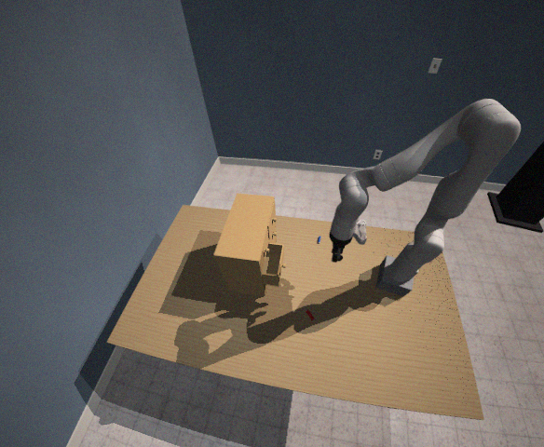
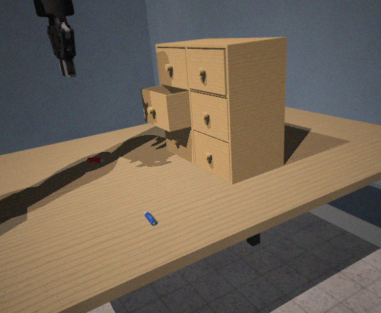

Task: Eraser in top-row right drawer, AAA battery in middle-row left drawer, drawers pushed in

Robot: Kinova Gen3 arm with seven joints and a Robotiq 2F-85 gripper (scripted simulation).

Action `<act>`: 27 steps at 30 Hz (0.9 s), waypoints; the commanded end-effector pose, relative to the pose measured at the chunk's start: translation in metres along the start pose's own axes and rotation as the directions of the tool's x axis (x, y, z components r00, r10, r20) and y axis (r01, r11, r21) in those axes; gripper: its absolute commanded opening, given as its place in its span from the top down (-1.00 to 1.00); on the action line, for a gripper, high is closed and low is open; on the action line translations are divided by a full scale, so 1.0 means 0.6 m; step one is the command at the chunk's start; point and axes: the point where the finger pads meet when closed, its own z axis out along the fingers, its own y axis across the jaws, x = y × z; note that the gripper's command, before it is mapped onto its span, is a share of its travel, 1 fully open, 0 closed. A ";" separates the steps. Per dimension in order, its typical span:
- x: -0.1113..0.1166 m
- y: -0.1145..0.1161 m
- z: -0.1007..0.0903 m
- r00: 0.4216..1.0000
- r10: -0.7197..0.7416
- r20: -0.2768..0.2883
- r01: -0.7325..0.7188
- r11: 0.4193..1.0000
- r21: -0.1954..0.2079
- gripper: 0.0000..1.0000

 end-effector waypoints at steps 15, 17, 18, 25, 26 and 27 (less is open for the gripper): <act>-0.001 0.000 -0.001 1.000 0.000 0.001 0.000 1.000 0.000 0.34; -0.001 0.000 -0.001 1.000 0.000 0.001 0.000 1.000 0.000 0.34; -0.001 0.000 -0.001 1.000 -0.001 0.001 0.001 1.000 0.000 0.34; -0.002 -0.003 0.000 1.000 -0.011 0.002 0.011 1.000 0.000 0.34; -0.003 -0.005 0.001 1.000 -0.015 0.002 0.015 1.000 -0.001 0.34; -0.004 -0.006 0.001 1.000 -0.020 0.002 0.020 1.000 -0.001 0.34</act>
